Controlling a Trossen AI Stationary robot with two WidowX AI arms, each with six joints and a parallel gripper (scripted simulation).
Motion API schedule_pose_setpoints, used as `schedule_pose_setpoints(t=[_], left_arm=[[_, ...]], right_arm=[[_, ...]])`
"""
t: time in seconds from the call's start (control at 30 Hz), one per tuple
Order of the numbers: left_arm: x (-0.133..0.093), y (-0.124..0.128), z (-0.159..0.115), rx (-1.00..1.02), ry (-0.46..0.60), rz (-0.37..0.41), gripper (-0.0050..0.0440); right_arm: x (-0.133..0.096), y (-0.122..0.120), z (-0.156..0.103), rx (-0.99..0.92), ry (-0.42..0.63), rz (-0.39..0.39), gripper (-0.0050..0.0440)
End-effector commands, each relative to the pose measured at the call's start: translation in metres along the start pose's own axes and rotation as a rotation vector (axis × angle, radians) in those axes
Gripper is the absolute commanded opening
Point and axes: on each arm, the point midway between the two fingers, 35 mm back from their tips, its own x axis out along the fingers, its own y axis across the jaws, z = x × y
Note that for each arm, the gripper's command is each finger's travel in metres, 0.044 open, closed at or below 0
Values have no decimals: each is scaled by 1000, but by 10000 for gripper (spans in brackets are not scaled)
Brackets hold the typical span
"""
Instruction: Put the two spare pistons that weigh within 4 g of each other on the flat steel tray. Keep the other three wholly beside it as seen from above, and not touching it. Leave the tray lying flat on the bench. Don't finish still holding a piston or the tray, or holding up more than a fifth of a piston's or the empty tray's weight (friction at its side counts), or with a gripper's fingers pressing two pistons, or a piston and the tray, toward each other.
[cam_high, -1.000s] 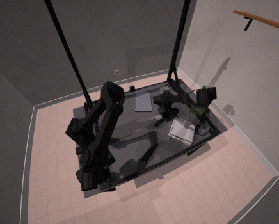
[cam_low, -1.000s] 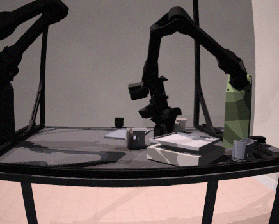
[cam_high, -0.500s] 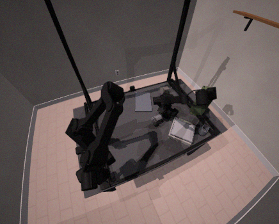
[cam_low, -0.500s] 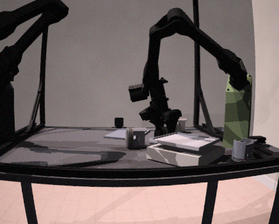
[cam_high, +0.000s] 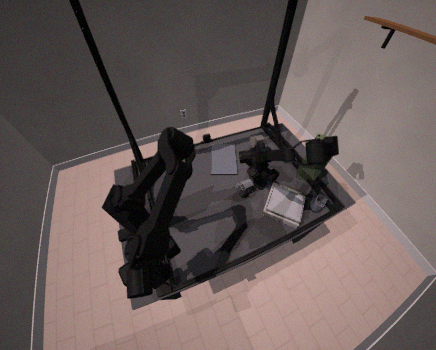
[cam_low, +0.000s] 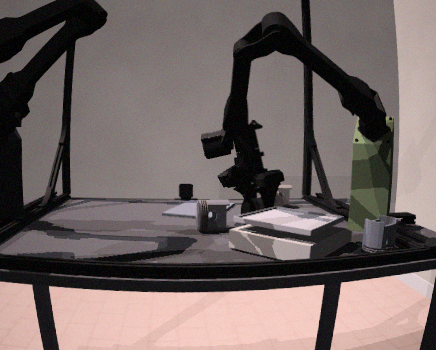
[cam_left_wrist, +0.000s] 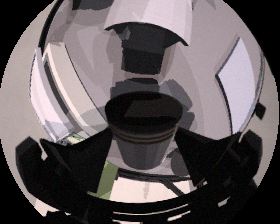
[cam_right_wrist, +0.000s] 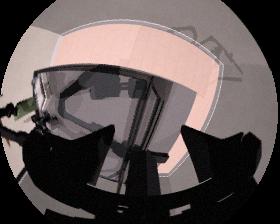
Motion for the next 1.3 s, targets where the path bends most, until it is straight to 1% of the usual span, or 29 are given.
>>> schedule_pose_setpoints(t=[0.0,1.27], left_arm=[[-8,-1,1,-4,-6,-2,378],[-63,-1,1,-3,-6,-3,378]], right_arm=[[0,1,0,-1,0,4,440],[0,1,0,-1,0,4,440]])
